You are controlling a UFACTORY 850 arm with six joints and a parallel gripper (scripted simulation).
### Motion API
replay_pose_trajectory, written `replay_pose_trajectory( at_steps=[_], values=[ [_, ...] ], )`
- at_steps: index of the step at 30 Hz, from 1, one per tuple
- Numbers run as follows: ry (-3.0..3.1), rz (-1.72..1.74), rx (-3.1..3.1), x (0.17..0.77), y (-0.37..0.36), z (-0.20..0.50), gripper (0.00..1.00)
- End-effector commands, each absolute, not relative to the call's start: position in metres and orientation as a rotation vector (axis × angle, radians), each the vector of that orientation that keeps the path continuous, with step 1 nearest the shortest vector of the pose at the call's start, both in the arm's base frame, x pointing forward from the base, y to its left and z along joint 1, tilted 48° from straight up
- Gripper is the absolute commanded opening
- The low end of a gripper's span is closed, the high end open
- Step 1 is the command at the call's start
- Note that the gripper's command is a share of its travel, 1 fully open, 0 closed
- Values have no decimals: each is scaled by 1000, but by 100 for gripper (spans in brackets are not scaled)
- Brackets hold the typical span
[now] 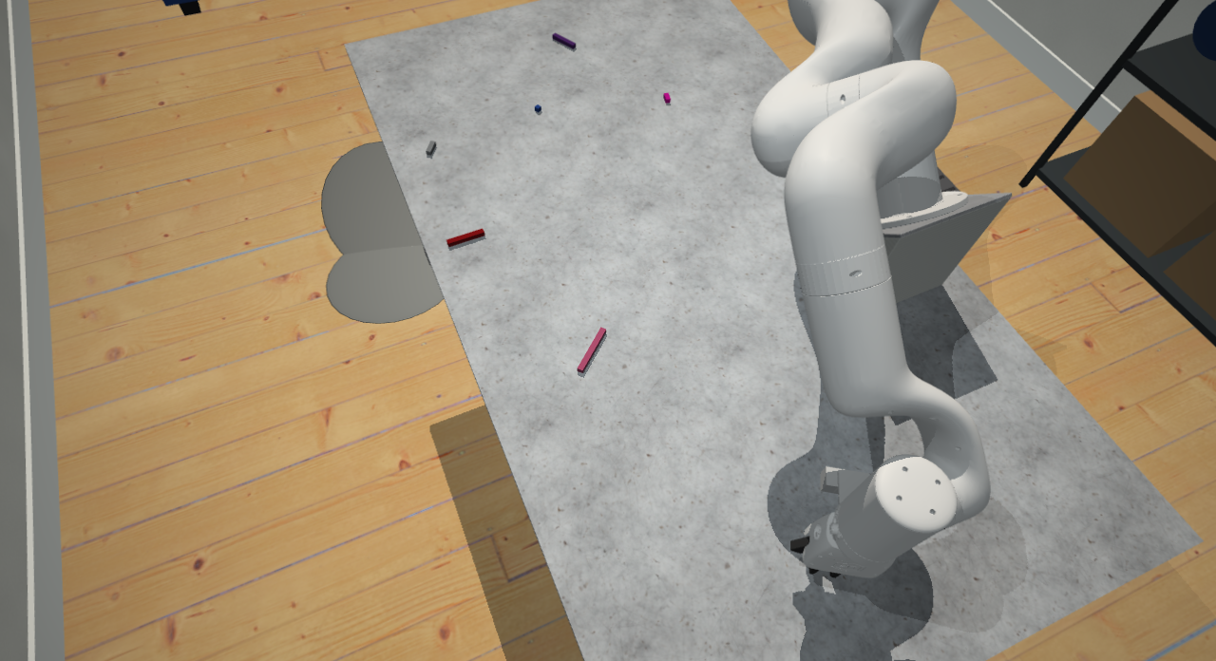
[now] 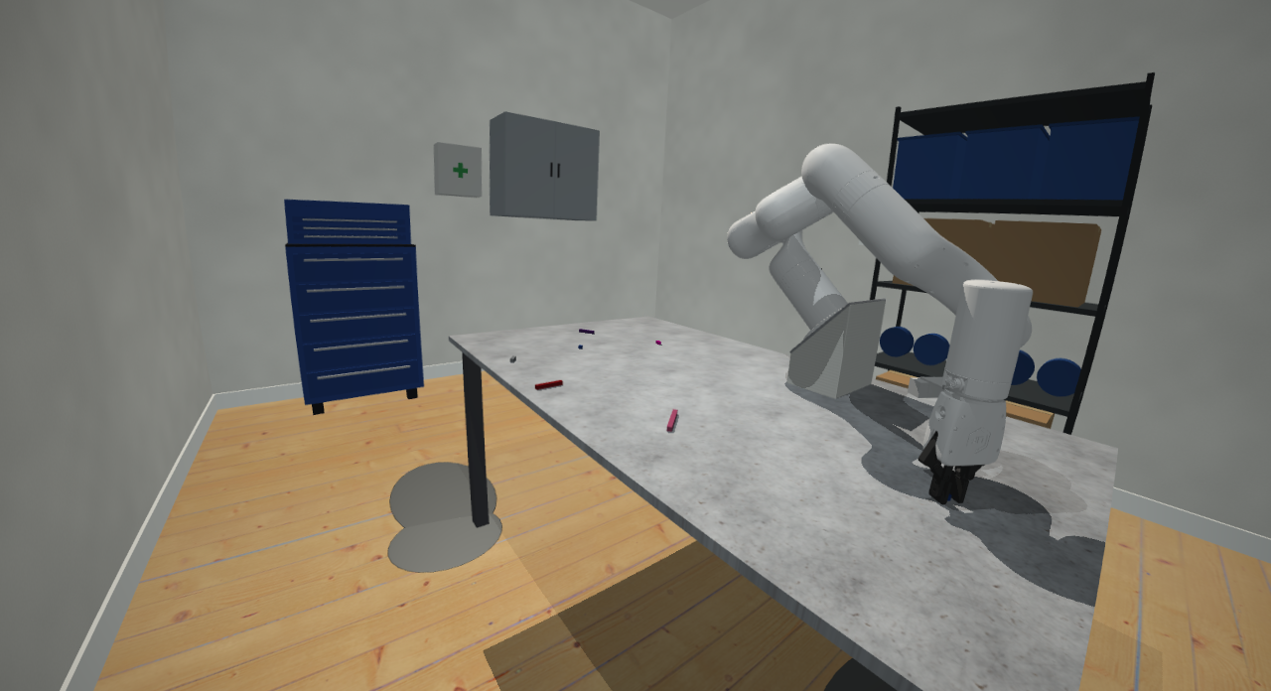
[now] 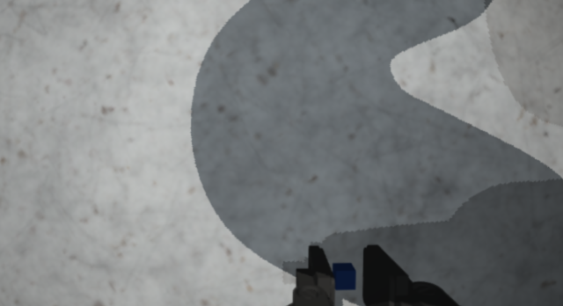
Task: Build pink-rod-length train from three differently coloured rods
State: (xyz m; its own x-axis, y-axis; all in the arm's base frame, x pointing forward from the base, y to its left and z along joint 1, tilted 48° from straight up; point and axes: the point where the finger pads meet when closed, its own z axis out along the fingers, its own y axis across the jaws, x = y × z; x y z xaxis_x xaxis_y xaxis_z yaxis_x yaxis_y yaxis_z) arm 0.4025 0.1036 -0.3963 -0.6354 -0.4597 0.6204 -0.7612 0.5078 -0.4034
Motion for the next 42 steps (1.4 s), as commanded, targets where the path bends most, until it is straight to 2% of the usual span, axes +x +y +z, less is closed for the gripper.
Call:
replay_pose_trajectory(
  at_steps=[1,19,20,42],
  values=[
    [-2318,931,1005,404,105,-396,24],
    [-2318,931,1005,404,105,-396,24],
    [-2318,931,1005,404,105,-396,4],
    [-2318,931,1005,404,105,-396,4]
  ],
)
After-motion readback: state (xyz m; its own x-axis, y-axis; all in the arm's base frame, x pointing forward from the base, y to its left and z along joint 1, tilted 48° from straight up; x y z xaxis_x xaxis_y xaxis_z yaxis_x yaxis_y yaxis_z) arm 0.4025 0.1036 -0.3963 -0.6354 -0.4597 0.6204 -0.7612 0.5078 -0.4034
